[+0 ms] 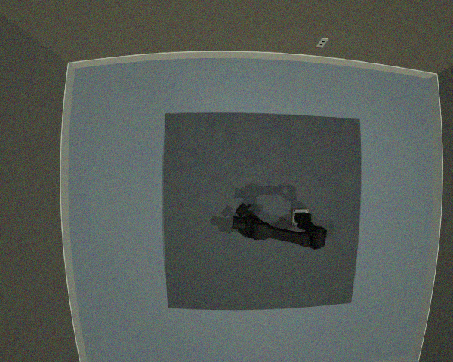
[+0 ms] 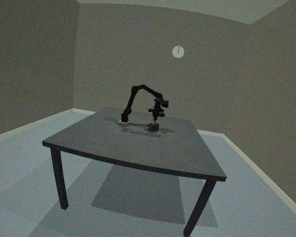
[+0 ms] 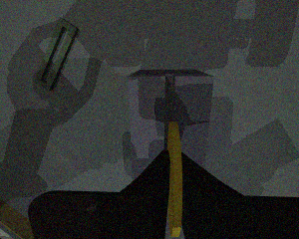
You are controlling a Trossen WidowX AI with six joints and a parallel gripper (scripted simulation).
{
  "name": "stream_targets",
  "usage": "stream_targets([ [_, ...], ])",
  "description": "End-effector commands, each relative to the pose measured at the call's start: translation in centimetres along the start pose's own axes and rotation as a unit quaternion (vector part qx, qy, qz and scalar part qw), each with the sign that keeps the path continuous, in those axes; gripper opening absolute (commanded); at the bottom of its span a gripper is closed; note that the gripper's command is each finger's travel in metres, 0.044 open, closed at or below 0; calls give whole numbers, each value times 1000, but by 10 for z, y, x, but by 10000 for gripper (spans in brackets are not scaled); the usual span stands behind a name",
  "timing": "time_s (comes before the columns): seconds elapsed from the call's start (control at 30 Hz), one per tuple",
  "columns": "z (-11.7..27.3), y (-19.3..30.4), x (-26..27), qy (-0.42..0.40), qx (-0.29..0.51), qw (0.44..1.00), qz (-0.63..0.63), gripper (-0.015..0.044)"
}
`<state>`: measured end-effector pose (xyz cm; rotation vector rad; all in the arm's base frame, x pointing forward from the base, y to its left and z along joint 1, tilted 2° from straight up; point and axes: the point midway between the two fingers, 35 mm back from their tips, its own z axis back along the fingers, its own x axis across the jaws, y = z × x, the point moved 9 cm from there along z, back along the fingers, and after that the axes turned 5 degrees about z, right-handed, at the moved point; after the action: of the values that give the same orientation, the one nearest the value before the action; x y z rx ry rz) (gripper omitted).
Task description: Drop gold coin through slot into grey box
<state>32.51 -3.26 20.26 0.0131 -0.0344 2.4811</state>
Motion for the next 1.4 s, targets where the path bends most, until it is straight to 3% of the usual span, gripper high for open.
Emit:
stream_targets([
  [0.0, 0, 1, 0, 0, 0, 1000, -1, 0],
  [1.37, -18, 0, 2, 0, 0, 1000, -2, 0],
])
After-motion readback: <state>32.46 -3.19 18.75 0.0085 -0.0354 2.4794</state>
